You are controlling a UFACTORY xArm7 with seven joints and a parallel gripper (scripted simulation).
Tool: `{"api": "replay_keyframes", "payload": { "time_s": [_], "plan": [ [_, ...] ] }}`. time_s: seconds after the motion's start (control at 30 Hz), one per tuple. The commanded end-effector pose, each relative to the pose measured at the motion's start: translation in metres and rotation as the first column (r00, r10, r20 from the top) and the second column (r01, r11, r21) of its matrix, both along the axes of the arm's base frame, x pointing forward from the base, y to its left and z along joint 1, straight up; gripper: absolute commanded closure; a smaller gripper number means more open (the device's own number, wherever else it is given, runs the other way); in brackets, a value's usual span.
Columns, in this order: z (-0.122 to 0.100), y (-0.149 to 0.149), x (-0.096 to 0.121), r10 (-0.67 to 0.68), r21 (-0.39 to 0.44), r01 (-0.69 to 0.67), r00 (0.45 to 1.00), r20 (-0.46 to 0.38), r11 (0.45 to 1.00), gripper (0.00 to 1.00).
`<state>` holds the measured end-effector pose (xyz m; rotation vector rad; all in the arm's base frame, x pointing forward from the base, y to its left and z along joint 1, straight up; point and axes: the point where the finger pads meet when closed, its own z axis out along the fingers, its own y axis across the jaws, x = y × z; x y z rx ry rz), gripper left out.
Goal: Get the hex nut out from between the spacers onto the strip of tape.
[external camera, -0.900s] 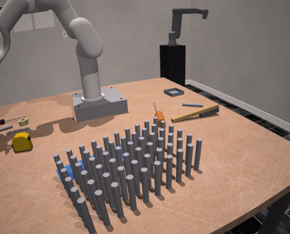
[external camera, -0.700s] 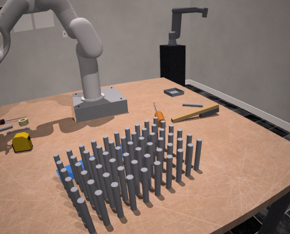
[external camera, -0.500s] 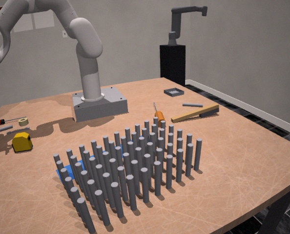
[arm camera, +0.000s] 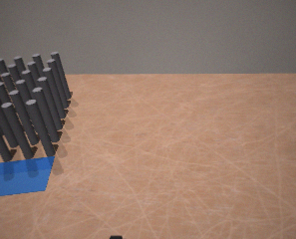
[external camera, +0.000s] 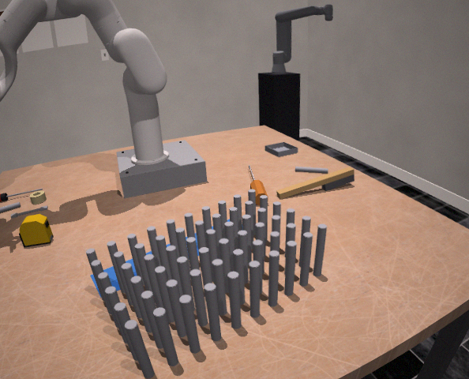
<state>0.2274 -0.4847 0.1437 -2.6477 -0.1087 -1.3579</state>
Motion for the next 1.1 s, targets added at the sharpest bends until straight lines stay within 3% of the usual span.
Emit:
{"api": "replay_keyframes", "payload": {
  "time_s": [0.0, 0.13, 0.2, 0.27, 0.43, 0.47, 0.87, 0.9, 1.07],
  "plan": [
    [0.02, 0.022, 0.042, 0.02, 0.055, -0.021, 1.0, 0.002, 0.998, 0.0],
    [0.037, 0.048, 0.08, 0.045, 0.119, -0.044, 0.999, -0.005, 0.992, 0.0],
    [0.037, 0.048, 0.08, 0.045, 0.119, -0.044, 0.999, -0.005, 0.992, 0.0],
    [0.052, 0.075, 0.111, 0.068, 0.171, -0.063, 0.998, -0.019, 0.983, 0.0],
    [0.055, 0.08, 0.117, 0.068, 0.171, -0.063, 0.998, -0.019, 0.983, 0.0],
    [0.064, 0.097, 0.135, 0.081, 0.199, -0.074, 0.996, -0.03, 0.977, 0.0],
    [0.064, 0.097, 0.135, 0.081, 0.199, -0.074, 0.996, -0.03, 0.977, 0.0],
    [0.072, 0.117, 0.152, 0.096, 0.227, -0.084, 0.994, -0.043, 0.97, 0.0],
    [0.072, 0.117, 0.152, 0.096, 0.227, -0.084, 0.994, -0.043, 0.97, 0.0]
  ]
}}
